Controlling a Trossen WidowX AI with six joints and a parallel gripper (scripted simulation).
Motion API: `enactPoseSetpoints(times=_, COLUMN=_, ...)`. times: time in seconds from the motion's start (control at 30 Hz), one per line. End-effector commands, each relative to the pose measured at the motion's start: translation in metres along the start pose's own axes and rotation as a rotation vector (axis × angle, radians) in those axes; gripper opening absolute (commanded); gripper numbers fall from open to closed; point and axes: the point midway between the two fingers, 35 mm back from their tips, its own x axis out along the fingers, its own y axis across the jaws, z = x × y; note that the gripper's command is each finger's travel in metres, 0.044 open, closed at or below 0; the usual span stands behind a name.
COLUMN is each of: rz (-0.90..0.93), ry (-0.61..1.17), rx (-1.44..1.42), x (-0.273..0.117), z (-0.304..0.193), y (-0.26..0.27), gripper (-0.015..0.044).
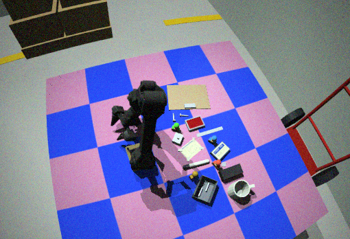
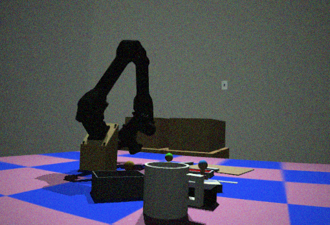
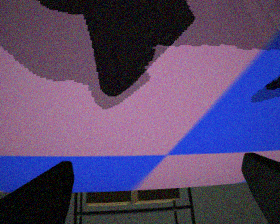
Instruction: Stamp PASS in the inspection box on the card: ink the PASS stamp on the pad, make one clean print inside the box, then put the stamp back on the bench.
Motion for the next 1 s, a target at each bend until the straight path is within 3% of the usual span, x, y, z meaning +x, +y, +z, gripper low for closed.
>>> enactPoseSetpoints(times=0.0, rz=0.000, ry=0.000, rx=0.000, x=-0.002, z=-0.002, y=0.000, gripper=0.0400)
enactPoseSetpoints(times=0.33, rz=0.000, ry=0.000, rx=-0.001, x=-0.020, z=-0.020, y=0.000, gripper=0.0400)
enactPoseSetpoints(times=0.4, rz=0.009, ry=-0.029, rx=-0.017, x=-0.024, z=-0.012, y=0.001, gripper=0.0348)
enactPoseSetpoints(times=0.57, rz=0.079, ry=-0.219, rx=-0.058, x=-0.077, z=0.025, y=0.003, gripper=0.0220)
enactPoseSetpoints(times=0.97, rz=0.101, ry=-0.685, rx=0.069, x=-0.213, z=0.131, y=-0.072, gripper=0.0220)
